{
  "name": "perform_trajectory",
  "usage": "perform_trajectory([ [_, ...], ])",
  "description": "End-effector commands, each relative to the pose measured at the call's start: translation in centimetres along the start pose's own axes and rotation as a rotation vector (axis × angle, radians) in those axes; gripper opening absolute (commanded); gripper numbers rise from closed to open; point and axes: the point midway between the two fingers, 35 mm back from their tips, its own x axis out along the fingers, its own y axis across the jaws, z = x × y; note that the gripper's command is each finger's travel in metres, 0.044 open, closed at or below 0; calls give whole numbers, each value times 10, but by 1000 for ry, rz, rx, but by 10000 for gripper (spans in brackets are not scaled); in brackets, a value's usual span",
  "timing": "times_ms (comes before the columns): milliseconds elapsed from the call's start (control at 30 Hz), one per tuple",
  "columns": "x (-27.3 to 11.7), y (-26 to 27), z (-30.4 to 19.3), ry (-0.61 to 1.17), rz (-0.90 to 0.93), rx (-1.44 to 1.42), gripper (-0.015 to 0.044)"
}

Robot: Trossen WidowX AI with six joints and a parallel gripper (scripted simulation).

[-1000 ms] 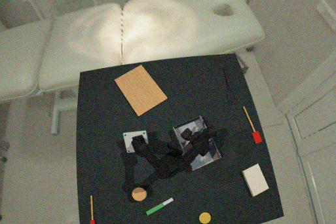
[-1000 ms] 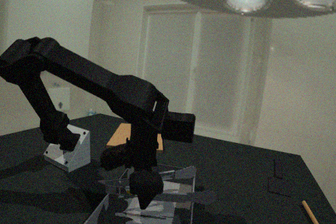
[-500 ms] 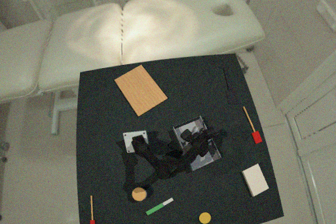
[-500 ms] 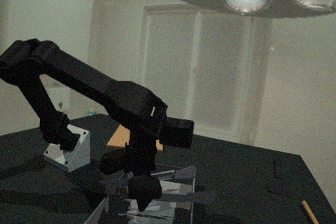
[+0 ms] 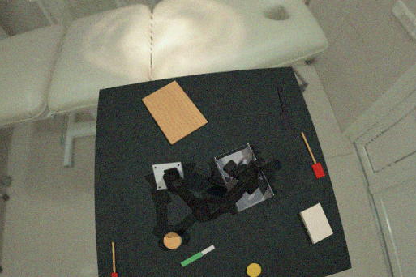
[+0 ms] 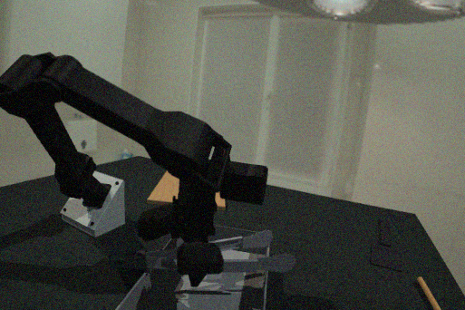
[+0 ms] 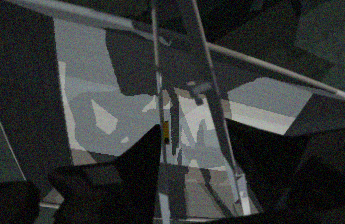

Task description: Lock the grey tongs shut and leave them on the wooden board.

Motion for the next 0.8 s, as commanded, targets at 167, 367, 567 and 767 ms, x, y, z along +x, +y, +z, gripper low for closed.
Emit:
perform_trajectory([
  [167,0,1,-1,2,4,5,214],
  [367,0,1,-1,2,4,5,174],
  [567,0,1,-1,2,4,5,134],
  [767,0,1,-1,2,4,5,94],
])
